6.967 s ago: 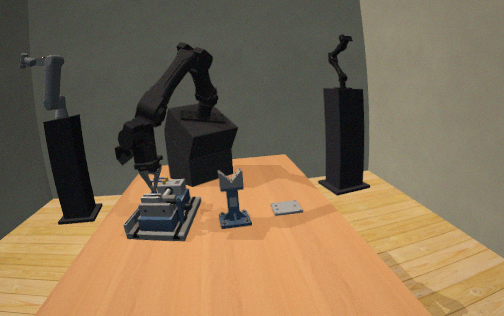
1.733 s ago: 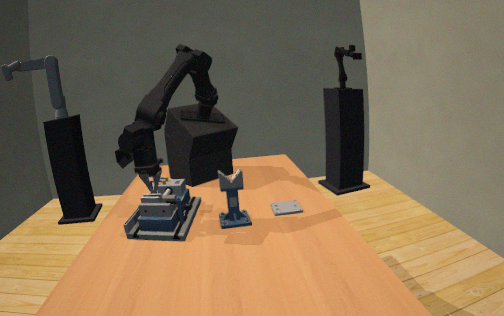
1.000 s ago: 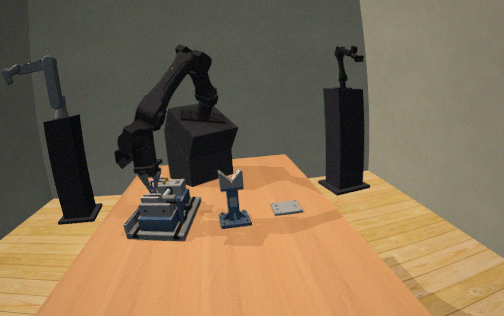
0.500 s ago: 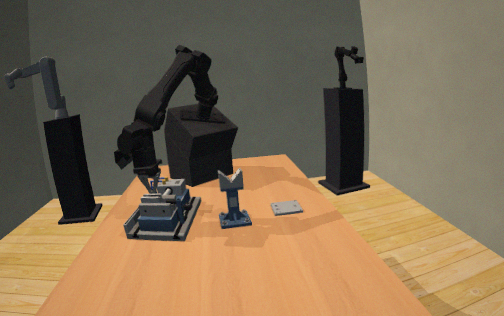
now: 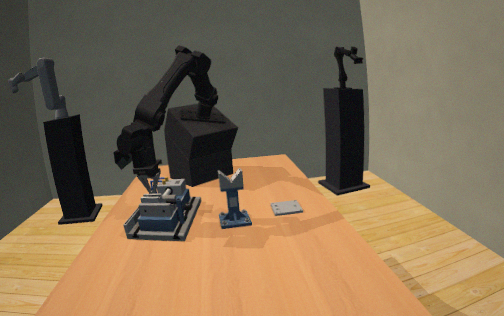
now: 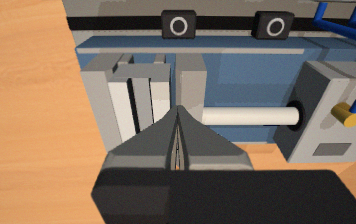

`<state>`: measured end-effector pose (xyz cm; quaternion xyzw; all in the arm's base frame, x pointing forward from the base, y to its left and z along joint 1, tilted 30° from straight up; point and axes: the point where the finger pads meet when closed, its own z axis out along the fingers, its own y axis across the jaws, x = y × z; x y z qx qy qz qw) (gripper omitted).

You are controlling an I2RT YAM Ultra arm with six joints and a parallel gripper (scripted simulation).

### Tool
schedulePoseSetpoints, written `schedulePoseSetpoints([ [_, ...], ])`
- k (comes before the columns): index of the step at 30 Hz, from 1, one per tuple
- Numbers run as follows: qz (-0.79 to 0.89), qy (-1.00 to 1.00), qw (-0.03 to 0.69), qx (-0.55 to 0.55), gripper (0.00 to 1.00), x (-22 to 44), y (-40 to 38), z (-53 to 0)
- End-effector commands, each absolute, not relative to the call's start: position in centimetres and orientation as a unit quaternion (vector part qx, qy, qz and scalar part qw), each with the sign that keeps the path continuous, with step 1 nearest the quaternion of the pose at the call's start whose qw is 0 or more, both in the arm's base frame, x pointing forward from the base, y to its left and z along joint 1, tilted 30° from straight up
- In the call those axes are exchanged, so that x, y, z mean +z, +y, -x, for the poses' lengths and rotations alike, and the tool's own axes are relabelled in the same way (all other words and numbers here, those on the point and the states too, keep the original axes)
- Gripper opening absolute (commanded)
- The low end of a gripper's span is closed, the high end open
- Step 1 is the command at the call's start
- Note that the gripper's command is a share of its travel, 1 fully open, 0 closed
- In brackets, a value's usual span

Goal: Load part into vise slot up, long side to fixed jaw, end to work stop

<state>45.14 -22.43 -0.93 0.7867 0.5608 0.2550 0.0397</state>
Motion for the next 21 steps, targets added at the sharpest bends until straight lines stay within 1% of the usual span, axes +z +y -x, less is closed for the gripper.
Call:
schedulePoseSetpoints([
  [1,-0.789,0.557,0.055,0.254,0.00,0.33,-23.39,-45.59],
  [21,-0.787,0.558,0.061,0.257,0.00,0.61,-23.69,-46.08],
])
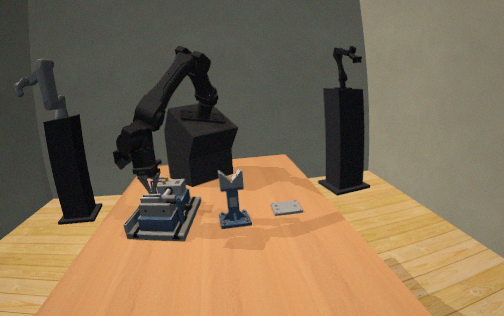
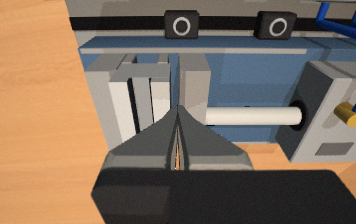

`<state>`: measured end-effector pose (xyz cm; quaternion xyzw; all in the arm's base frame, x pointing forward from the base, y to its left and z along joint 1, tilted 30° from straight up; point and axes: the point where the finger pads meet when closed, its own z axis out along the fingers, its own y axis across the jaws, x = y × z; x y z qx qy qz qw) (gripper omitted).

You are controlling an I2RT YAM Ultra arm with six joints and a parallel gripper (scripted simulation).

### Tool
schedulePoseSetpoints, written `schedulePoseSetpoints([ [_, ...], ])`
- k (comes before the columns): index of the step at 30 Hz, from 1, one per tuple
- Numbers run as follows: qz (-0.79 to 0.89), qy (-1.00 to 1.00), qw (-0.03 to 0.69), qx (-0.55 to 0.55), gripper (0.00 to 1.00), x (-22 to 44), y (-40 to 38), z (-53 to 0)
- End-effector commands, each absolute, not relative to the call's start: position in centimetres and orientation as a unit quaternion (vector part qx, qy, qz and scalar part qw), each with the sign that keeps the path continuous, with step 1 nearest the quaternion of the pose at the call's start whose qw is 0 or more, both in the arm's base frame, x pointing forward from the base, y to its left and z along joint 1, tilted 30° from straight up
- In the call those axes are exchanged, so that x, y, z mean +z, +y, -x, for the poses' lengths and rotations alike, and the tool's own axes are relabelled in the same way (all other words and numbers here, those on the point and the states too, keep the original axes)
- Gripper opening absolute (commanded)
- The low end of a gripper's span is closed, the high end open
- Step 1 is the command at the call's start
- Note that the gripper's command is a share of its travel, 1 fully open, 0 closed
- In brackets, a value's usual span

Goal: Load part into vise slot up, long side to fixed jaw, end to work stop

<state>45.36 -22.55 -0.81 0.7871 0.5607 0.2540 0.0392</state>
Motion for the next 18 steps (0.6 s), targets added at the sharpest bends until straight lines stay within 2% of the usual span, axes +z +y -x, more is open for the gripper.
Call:
schedulePoseSetpoints([
  [1,-0.787,0.557,0.060,0.256,0.00,0.53,-23.66,-46.06],
  [18,-0.787,0.558,0.062,0.257,0.00,0.65,-23.71,-46.19],
])
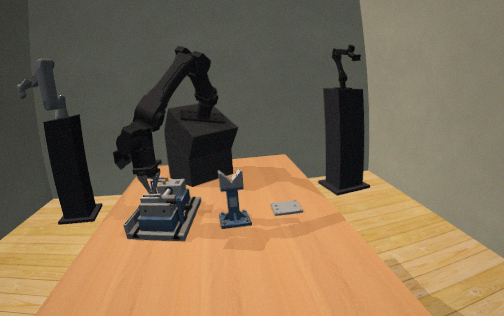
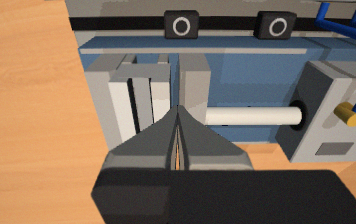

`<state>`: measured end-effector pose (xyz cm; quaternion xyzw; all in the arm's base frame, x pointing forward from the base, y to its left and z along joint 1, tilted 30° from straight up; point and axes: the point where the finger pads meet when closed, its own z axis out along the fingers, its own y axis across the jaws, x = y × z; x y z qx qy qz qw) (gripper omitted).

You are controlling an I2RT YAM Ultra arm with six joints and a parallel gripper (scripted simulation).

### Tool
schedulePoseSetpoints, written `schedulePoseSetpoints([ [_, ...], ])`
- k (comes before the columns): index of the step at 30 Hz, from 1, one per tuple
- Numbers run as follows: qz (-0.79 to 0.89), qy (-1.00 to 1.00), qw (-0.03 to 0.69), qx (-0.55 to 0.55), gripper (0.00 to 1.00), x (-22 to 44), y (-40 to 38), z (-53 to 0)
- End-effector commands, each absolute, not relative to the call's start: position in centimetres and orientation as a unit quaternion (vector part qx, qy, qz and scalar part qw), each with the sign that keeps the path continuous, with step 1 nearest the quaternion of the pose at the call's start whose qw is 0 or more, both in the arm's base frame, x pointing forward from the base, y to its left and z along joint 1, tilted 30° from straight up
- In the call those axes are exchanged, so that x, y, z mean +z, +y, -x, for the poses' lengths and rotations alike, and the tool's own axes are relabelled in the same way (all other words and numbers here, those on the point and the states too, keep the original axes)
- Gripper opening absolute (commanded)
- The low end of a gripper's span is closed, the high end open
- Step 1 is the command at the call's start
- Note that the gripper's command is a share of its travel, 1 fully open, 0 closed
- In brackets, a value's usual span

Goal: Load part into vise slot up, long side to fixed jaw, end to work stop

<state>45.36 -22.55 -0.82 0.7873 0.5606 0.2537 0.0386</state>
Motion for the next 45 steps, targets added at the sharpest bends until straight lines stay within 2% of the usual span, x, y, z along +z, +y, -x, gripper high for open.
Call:
schedulePoseSetpoints([
  [1,-0.787,0.558,0.062,0.257,0.00,0.6,-23.7,-46.2],
  [45,-0.786,0.558,0.065,0.257,0.00,0.2,-23.3,-44.5],
])
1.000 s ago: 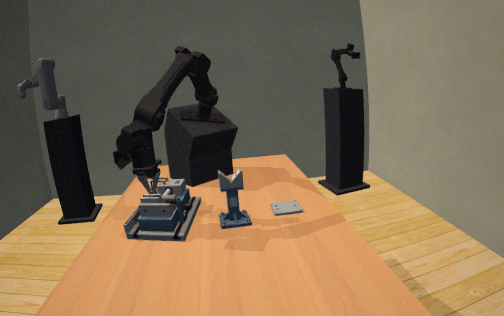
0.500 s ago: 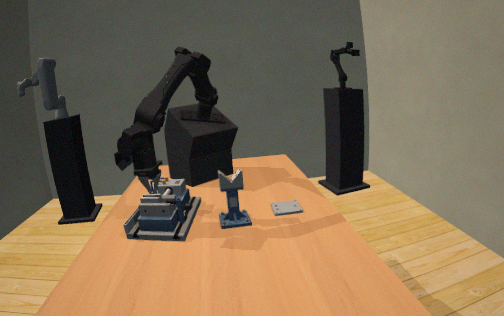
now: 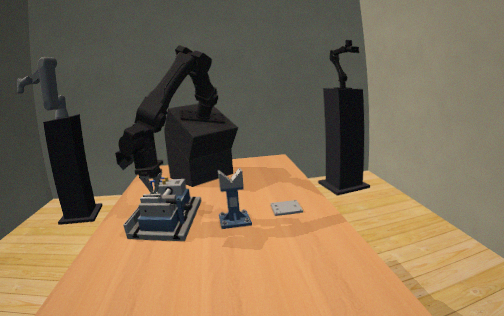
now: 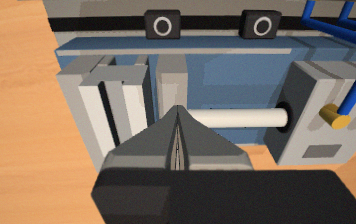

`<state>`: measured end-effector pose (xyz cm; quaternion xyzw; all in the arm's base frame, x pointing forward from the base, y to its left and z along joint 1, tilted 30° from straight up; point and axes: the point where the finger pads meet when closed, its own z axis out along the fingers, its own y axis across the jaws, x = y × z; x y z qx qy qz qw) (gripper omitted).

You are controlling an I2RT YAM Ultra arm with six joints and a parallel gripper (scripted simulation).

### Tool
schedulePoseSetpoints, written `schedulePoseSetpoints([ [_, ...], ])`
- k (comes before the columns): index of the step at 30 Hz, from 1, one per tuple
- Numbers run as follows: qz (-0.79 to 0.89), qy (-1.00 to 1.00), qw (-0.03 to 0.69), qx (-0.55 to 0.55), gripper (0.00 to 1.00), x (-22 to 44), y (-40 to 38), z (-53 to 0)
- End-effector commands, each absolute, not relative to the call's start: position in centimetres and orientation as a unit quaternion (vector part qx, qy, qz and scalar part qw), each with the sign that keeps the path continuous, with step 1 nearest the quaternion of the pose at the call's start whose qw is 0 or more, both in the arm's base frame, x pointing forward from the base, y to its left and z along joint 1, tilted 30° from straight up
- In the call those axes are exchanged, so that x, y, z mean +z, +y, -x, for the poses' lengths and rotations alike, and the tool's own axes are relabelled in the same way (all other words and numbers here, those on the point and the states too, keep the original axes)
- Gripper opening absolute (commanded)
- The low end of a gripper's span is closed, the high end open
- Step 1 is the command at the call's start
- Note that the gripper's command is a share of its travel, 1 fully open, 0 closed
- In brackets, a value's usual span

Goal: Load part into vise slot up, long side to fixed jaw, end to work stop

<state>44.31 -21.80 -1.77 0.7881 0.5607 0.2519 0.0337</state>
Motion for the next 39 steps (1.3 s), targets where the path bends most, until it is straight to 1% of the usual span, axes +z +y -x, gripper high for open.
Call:
schedulePoseSetpoints([
  [1,-0.786,0.559,0.066,0.258,0.00,0.3,-23.4,-44.5],
  [20,-0.788,0.558,0.054,0.256,0.00,1.1,-23.2,-43.7],
  [39,-0.785,0.559,0.065,0.259,0.00,5.3,-24.4,-42.3],
])
